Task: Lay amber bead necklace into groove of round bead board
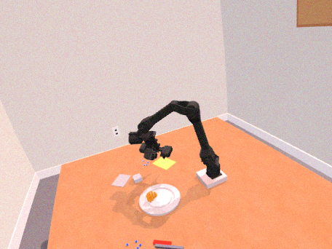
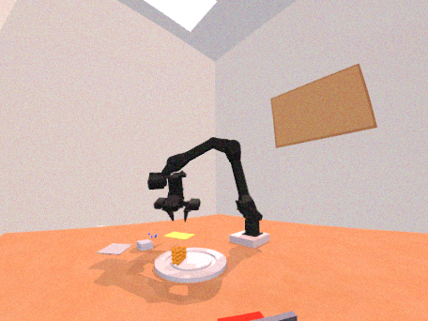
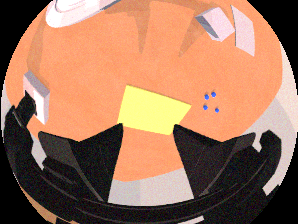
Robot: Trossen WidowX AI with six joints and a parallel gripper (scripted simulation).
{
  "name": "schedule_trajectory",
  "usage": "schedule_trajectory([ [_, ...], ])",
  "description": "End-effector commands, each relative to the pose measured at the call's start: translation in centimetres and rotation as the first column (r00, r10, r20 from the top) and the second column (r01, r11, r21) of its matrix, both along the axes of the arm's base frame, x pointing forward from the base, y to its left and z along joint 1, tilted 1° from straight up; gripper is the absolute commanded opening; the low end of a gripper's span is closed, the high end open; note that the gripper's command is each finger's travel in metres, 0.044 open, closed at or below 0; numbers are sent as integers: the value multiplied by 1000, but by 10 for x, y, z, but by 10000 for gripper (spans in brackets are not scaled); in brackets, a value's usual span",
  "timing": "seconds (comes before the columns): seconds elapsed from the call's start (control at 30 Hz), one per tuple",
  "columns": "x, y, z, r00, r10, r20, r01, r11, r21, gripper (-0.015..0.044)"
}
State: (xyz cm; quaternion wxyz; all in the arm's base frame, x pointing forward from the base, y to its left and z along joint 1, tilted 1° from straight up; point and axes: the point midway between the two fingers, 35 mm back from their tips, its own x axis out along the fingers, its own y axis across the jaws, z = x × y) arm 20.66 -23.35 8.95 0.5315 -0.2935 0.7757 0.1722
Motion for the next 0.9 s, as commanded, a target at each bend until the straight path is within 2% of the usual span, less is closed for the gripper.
schedule_trajectory([
  [0.0,27,21,-4,997,-8,73,7,1000,5,250],
  [0.47,94,103,-14,970,-78,232,53,993,110,250],
  [0.87,130,190,-19,942,-161,294,89,966,245,250],
])
